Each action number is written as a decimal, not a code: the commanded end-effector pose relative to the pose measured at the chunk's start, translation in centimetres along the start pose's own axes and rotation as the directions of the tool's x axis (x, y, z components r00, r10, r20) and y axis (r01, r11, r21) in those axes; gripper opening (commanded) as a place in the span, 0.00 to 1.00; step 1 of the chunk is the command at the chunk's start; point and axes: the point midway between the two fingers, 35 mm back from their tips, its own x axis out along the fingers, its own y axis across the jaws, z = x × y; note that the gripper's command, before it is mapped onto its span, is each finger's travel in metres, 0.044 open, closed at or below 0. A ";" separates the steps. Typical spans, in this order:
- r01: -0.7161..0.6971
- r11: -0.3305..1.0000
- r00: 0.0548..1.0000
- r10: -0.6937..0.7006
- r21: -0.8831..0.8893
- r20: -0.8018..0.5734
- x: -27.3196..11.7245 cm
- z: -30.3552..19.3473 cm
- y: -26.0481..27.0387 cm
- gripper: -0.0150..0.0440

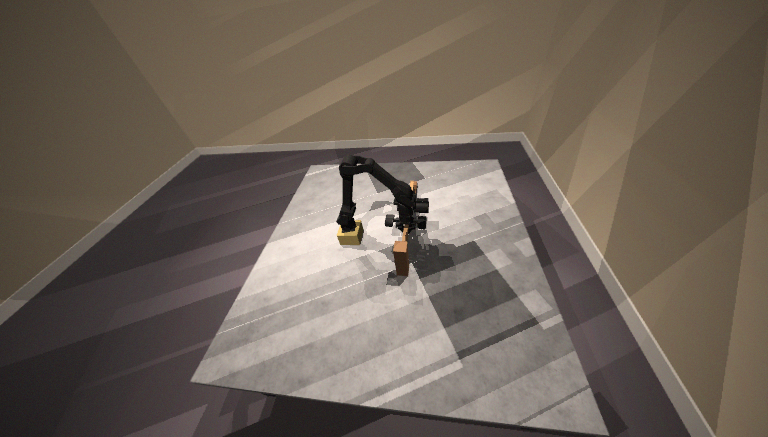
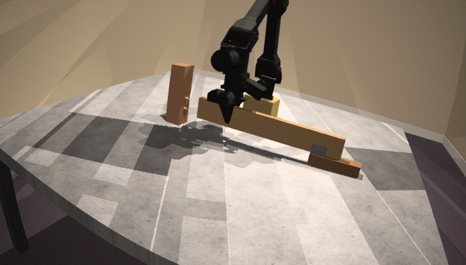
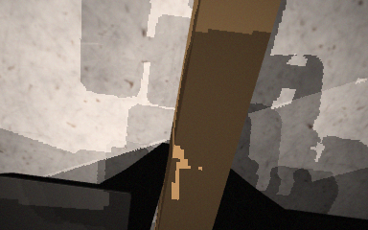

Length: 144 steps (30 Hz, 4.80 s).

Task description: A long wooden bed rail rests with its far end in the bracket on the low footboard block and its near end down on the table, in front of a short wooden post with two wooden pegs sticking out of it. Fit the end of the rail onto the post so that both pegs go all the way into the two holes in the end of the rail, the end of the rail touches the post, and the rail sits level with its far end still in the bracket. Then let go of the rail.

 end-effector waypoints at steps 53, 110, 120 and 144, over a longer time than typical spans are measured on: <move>0.008 1.000 1.000 -0.008 -0.001 0.001 -0.1 -1.8 -0.3 0.25; 0.008 1.000 1.000 -0.008 -0.001 -0.001 0.0 -3.5 -0.2 0.25; 0.008 1.000 1.000 -0.008 -0.001 -0.001 -0.1 -3.8 -0.2 0.25; 0.008 1.000 1.000 -0.008 -0.001 -0.002 -0.1 -4.6 -0.2 0.25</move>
